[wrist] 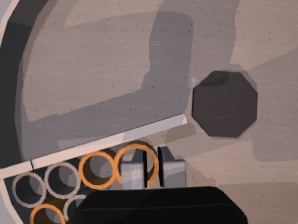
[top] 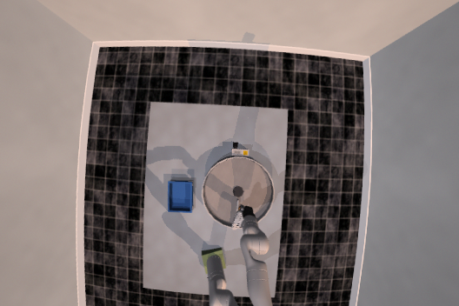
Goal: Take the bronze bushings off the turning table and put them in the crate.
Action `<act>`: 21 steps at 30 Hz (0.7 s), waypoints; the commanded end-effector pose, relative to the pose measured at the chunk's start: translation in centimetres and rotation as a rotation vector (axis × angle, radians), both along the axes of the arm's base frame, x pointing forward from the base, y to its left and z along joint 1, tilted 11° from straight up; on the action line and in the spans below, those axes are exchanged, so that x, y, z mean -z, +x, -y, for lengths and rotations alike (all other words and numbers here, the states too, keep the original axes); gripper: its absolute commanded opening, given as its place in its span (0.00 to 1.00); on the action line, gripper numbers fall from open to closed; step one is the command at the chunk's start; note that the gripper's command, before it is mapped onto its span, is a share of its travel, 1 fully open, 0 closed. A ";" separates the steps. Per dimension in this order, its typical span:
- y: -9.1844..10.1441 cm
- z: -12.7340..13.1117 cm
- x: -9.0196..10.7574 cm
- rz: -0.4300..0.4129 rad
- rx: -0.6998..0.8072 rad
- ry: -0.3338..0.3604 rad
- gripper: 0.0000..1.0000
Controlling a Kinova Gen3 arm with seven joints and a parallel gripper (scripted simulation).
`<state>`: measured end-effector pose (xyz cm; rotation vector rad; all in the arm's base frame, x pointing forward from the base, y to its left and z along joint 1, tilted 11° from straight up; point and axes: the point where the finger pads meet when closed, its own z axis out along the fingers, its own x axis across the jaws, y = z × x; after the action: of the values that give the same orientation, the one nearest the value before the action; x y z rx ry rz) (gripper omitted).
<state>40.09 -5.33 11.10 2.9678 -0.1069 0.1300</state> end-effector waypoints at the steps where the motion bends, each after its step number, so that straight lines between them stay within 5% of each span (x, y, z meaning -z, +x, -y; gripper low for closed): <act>1: 0.0 0.0 -0.2 0.002 0.000 0.000 0.00; 21: -0.1 -0.2 -1.4 0.002 0.000 0.000 0.00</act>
<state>39.85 -5.14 12.07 2.9680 -0.1068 0.1216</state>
